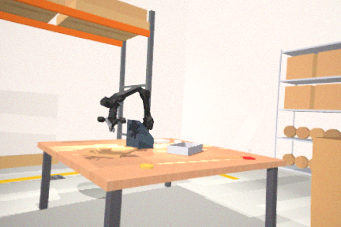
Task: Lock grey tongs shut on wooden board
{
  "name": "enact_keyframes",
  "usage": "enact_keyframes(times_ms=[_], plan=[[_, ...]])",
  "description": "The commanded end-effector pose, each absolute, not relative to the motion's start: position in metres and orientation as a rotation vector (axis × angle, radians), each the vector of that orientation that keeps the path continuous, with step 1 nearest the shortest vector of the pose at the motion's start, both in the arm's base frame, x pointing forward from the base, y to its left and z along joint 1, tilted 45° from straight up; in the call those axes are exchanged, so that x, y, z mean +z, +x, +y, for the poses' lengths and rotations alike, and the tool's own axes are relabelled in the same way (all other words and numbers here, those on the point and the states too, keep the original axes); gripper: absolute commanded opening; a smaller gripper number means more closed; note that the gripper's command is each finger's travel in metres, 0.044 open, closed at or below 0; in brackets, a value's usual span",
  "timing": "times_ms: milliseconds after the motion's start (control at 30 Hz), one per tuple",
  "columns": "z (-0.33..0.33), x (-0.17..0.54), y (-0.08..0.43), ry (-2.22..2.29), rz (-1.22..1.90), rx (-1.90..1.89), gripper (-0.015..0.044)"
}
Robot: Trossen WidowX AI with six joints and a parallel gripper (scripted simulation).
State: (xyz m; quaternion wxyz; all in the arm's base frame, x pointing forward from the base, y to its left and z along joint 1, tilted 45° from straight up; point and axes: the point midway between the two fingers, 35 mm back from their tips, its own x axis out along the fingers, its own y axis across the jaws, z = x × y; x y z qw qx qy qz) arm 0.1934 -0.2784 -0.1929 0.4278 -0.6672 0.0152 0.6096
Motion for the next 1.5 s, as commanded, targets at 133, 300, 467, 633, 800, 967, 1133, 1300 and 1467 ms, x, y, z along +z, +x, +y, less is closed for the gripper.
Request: enact_keyframes(times_ms=[133,300,467,633,800,967,1133,1300,1467], plan=[[-0.284,-0.197,0.193,-1.762,0.124,1.399,-0.015],[-0.284,-0.199,0.191,-1.818,0.17,1.323,-0.015],[-0.284,-0.199,0.188,-1.87,0.216,1.245,-0.015],[-0.283,-0.196,0.187,-1.93,0.248,1.172,-0.015],[-0.281,-0.192,0.184,-1.98,0.286,1.095,-0.015],[-0.279,-0.186,0.181,-2.027,0.322,1.015,-0.015],[-0.275,-0.179,0.177,-2.072,0.354,0.935,-0.015],[-0.271,-0.169,0.174,-2.117,0.382,0.856,-0.015],[-0.265,-0.158,0.17,-2.162,0.406,0.779,-0.015]])
